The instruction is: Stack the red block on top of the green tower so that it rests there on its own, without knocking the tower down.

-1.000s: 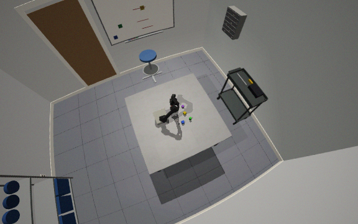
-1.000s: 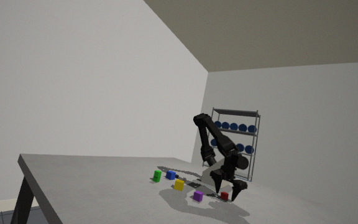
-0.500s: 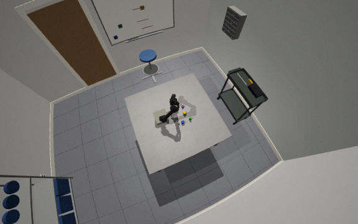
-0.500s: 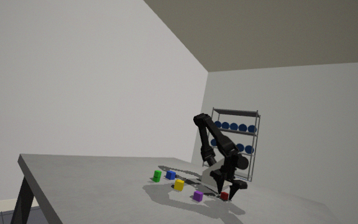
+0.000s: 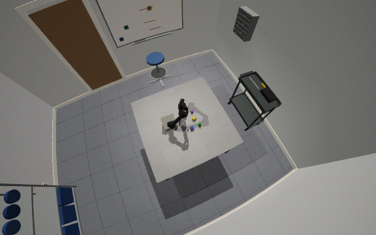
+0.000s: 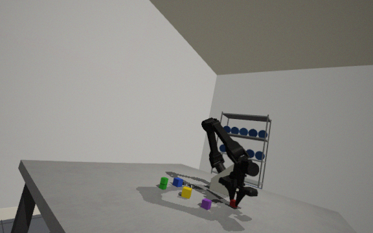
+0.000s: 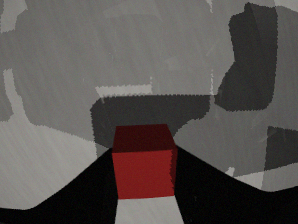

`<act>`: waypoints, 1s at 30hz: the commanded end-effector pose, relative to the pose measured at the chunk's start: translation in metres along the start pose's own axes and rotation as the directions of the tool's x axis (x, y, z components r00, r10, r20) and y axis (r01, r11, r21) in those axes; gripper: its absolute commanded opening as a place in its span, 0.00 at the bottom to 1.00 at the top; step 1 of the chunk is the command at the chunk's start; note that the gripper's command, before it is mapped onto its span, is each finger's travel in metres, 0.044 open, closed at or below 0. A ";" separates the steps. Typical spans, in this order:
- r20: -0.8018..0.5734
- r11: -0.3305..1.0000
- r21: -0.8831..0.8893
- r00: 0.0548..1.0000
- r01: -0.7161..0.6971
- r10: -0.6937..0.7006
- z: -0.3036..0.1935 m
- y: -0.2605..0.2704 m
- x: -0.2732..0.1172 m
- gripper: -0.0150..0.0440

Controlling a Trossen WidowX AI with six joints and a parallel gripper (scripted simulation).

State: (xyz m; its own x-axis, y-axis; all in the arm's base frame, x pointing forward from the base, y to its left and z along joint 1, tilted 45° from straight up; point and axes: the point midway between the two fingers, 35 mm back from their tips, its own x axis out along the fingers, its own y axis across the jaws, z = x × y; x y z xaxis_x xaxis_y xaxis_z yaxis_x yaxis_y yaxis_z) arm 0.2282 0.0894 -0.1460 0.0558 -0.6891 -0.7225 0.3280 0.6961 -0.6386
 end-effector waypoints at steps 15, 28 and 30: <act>-0.001 1.000 0.000 1.000 -0.005 0.005 0.000 0.002 -0.085 0.25; -0.001 1.000 -0.002 1.000 -0.006 0.006 -0.001 0.002 -0.118 0.25; -0.002 1.000 -0.001 1.000 -0.006 0.006 0.000 0.002 -0.119 0.25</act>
State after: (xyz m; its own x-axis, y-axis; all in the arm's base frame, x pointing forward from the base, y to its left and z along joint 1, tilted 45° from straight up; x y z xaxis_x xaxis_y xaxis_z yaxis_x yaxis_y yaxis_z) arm 0.2215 0.1703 -0.0628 0.0581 -0.6873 -0.7240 0.3205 0.6997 -0.6385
